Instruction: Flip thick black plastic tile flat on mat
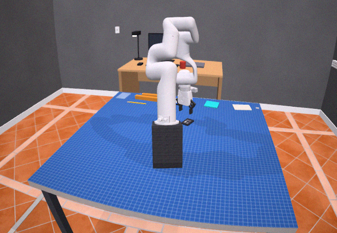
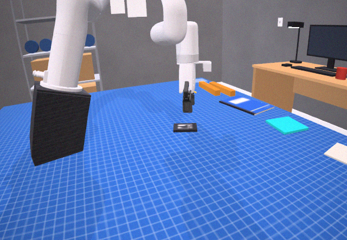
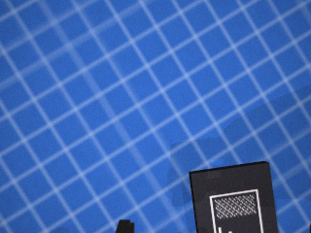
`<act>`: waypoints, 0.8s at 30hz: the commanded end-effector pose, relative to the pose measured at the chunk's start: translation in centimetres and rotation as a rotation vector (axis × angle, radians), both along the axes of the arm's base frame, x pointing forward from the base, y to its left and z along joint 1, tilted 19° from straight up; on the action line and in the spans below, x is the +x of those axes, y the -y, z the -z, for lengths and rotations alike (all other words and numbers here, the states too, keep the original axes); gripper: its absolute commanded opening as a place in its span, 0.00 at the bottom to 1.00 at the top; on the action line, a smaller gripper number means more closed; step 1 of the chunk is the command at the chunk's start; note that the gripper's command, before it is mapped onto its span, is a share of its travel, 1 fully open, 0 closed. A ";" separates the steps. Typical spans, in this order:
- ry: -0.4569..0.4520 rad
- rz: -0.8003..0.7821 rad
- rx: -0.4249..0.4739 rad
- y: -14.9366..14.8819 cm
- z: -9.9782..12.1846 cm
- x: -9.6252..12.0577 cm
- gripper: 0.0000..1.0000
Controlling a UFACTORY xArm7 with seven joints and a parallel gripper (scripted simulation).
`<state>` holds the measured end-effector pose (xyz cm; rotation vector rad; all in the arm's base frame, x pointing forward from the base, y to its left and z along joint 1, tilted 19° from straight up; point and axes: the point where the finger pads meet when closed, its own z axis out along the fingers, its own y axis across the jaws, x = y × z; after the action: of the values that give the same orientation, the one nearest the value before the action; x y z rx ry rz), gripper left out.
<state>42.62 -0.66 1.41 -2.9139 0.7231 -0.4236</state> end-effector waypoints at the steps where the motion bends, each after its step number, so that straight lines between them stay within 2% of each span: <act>1: 0.011 -0.090 0.014 1.4 0.7 -1.4 1.00; 5: 0.024 -0.141 0.022 2.0 1.0 -2.2 1.00; 24: 0.025 -0.143 0.023 2.0 1.0 -2.3 1.00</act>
<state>40.30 -2.61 0.33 -2.9139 0.5111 -0.4374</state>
